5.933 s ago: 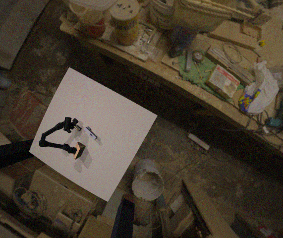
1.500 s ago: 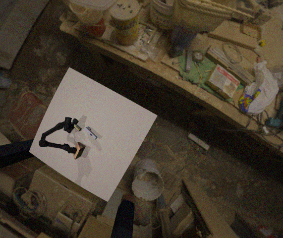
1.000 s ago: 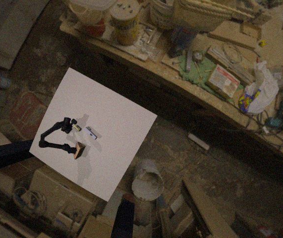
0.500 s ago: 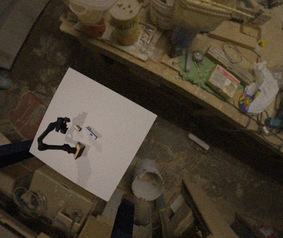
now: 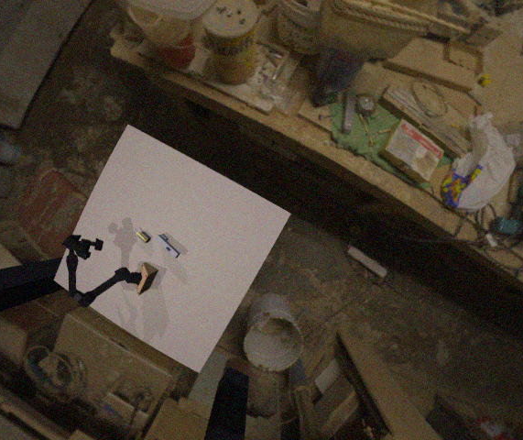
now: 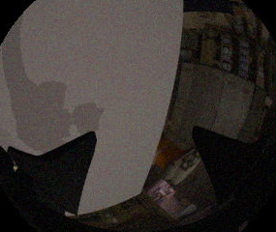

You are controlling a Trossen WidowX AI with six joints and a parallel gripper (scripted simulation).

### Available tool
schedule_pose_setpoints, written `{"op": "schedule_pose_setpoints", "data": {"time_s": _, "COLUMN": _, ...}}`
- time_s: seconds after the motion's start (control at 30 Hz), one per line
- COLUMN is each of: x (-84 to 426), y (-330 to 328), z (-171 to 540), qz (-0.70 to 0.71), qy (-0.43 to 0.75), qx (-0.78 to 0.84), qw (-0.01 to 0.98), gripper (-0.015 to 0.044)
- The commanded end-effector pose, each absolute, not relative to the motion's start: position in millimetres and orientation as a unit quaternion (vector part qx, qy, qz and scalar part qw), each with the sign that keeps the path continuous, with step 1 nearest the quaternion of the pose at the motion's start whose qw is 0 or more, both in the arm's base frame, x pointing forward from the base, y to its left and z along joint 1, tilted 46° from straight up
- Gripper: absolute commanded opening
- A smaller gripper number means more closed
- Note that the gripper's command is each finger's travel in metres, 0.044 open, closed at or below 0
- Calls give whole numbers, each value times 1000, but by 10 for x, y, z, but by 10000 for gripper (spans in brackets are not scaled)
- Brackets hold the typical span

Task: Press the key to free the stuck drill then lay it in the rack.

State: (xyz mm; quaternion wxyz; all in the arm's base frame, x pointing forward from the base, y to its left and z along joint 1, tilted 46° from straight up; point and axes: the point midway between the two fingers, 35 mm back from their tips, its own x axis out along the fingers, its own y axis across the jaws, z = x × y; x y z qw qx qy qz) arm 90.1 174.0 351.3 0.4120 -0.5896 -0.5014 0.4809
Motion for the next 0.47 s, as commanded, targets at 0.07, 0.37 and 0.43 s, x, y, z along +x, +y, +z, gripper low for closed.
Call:
{"op": "schedule_pose_setpoints", "data": {"time_s": 0.07, "x": 59, "y": 1596, "z": 3772, "qz": 309, "qy": -691, "qx": -604, "qw": 249, "gripper": 440}}
{"op": "schedule_pose_setpoints", "data": {"time_s": 0.37, "x": -996, "y": 1178, "z": 3794, "qz": 39, "qy": -833, "qx": -551, "qw": 38, "gripper": 440}}
{"op": "schedule_pose_setpoints", "data": {"time_s": 0.43, "x": -996, "y": 1178, "z": 3794, "qz": 39, "qy": -833, "qx": -551, "qw": 38, "gripper": 440}}
